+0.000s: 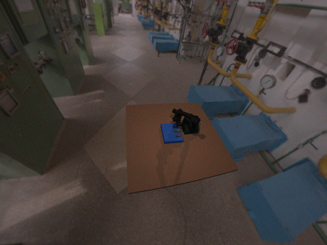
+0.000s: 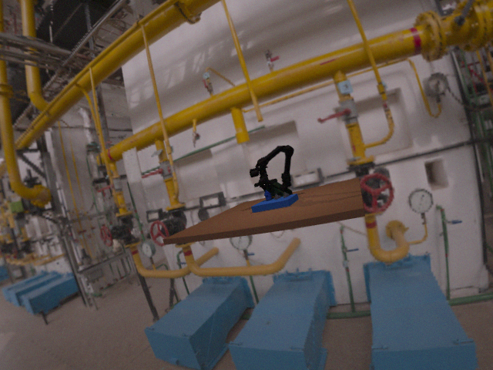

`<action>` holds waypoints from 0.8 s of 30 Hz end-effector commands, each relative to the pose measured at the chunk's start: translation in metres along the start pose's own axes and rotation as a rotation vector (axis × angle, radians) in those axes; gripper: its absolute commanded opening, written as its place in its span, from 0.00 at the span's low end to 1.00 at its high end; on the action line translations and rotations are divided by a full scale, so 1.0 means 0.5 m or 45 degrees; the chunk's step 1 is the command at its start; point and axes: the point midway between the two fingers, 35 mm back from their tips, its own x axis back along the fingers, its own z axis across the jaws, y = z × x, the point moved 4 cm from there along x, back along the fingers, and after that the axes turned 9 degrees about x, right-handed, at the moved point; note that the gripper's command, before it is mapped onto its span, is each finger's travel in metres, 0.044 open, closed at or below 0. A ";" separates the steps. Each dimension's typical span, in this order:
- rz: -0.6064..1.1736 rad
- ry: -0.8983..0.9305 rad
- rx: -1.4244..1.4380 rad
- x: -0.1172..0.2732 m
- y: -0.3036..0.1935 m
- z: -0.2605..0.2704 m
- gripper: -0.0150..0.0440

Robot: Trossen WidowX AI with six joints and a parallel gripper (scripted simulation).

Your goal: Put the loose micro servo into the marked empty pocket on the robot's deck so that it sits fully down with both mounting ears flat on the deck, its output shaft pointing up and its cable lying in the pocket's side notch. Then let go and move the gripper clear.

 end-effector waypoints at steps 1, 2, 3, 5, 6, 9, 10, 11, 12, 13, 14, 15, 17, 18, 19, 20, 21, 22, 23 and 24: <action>-0.008 0.003 -0.004 -0.006 0.001 0.000 0.25; -0.008 0.004 -0.004 -0.008 0.001 0.000 0.25; -0.008 0.004 -0.004 -0.010 0.001 0.001 0.25; -0.008 0.004 -0.004 -0.014 0.001 0.001 0.25; -0.008 0.004 -0.004 -0.016 0.001 0.001 0.25; -0.008 0.004 -0.004 -0.022 0.001 0.001 0.25; -0.008 0.004 -0.004 -0.024 0.001 0.001 0.25; -0.008 0.004 -0.004 -0.026 0.001 0.001 0.25; -0.008 0.004 -0.004 -0.028 0.001 0.001 0.25; -0.008 0.004 -0.004 -0.030 0.001 0.001 0.25; -0.008 0.004 -0.004 -0.032 0.001 0.001 0.25; -0.008 0.004 -0.004 -0.034 0.001 0.001 0.25; -0.008 0.004 -0.004 -0.038 0.001 0.001 0.25; -0.008 0.004 -0.004 -0.040 0.001 0.001 0.25; -0.008 0.004 -0.004 -0.042 0.001 0.001 0.25; -0.008 0.004 -0.004 -0.044 0.001 0.001 0.25; -0.008 0.004 -0.004 -0.046 0.001 0.001 0.25; -0.008 0.004 -0.004 -0.048 0.001 0.001 0.25; -0.008 0.004 -0.004 -0.050 0.001 0.001 0.25; -0.008 0.004 -0.004 -0.052 0.001 0.001 0.25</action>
